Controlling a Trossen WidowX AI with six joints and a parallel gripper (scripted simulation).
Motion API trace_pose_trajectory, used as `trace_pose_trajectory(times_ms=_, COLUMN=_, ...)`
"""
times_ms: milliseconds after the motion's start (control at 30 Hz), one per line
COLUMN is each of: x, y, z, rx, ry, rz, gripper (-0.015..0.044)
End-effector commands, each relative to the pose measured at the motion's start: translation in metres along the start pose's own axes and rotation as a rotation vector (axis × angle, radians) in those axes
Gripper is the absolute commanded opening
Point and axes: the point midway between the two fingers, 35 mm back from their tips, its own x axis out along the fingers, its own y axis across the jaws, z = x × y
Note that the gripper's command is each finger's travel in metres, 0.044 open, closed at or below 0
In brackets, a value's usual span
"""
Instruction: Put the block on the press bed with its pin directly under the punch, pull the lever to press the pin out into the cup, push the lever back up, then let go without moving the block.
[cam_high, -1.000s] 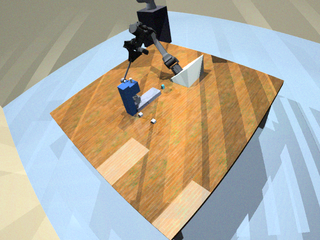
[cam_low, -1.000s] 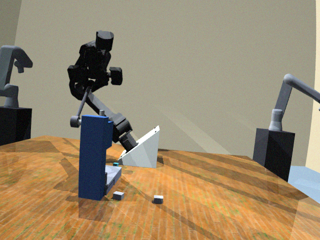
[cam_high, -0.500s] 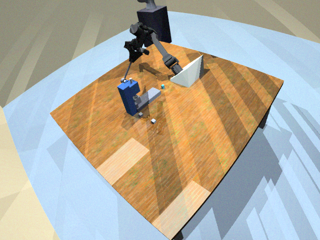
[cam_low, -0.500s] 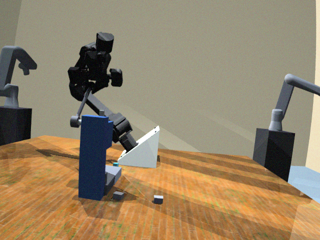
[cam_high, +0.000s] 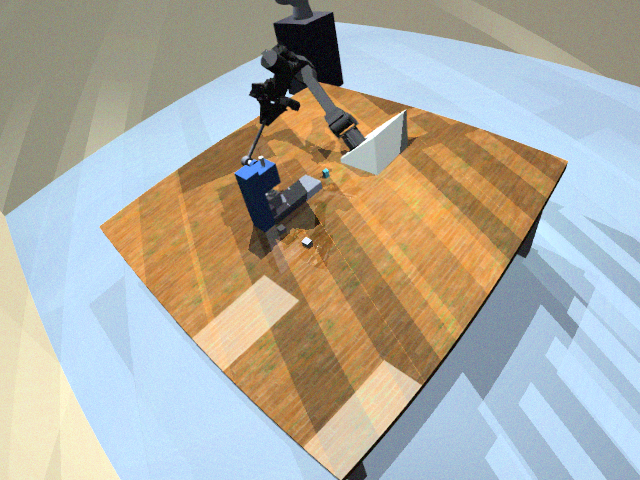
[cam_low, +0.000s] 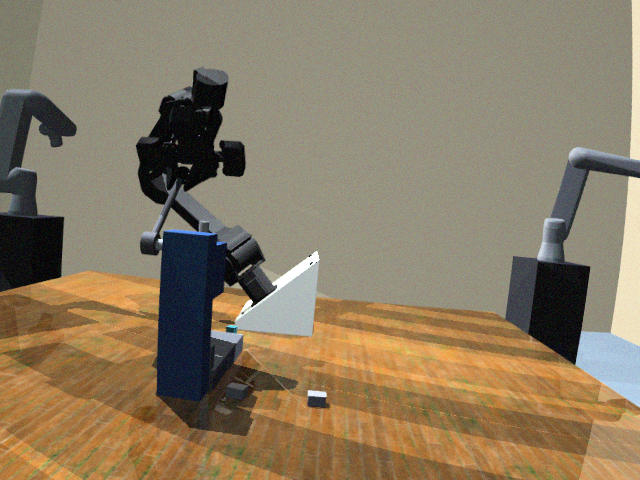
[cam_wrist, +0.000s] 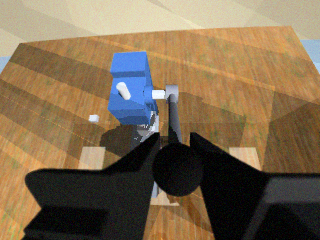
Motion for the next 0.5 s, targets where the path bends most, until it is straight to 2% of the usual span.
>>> trace_pose_trajectory(times_ms=0, x=0.0010, y=-0.0003, z=-0.0067, rx=-0.008, ry=0.008, rz=-0.004, gripper=0.0000)
trace_pose_trajectory(times_ms=467, x=0.0019, y=-0.0004, z=-0.0129, rx=-0.008, ry=0.008, rz=-0.004, gripper=0.0000)
